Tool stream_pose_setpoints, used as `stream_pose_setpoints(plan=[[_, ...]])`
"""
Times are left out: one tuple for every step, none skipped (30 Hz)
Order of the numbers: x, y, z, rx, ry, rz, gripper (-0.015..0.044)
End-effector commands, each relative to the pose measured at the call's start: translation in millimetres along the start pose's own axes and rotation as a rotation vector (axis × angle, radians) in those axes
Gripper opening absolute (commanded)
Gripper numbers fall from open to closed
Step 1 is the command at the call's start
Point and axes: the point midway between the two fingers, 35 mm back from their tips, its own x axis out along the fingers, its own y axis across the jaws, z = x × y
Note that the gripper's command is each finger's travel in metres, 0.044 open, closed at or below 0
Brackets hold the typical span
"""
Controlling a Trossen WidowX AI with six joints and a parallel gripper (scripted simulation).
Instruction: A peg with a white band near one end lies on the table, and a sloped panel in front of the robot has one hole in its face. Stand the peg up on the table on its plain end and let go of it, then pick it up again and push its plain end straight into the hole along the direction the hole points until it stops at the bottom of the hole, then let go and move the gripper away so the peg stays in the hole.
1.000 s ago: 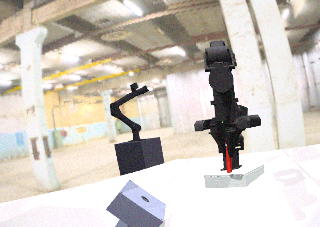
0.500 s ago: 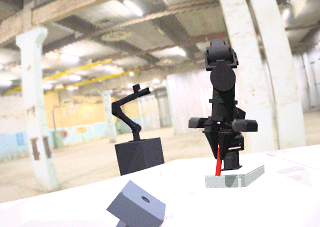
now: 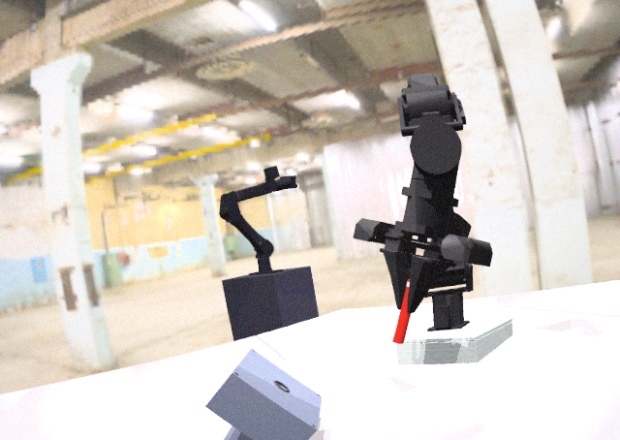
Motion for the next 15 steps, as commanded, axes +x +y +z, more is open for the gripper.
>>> stream_pose_setpoints(plan=[[0.6,-0.8,-7.9,-0.009,0.028,0.024,0.0],[0.7,-0.8,-9.9,-0.01,0.036,0.031,0.0],[0.8,-0.8,-11.9,-0.011,0.043,0.038,0.0],[0.9,-0.9,-13.9,-0.012,0.051,0.045,0.0],[0.9,-0.9,-15.9,-0.013,0.058,0.052,0.0],[0.9,-1.0,-17.9,-0.014,0.066,0.058,0.0],[1.0,-1.0,-19.8,-0.016,0.074,0.065,0.0],[1.0,-1.1,-21.8,-0.017,0.081,0.072,0.0],[1.0,-1.1,-23.8,-0.018,0.089,0.079,0.0],[1.0,-1.2,-25.7,-0.019,0.096,0.085,0.0],[1.0,-1.3,-27.7,-0.02,0.104,0.092,0.0],[0.9,-1.3,-29.6,-0.021,0.111,0.099,0.0],[0.9,-1.4,-31.6,-0.022,0.119,0.106,0.0],[0.8,-1.5,-33.5,-0.023,0.126,0.113,0.0],[0.8,-1.6,-35.4,-0.024,0.134,0.12,0.0]])
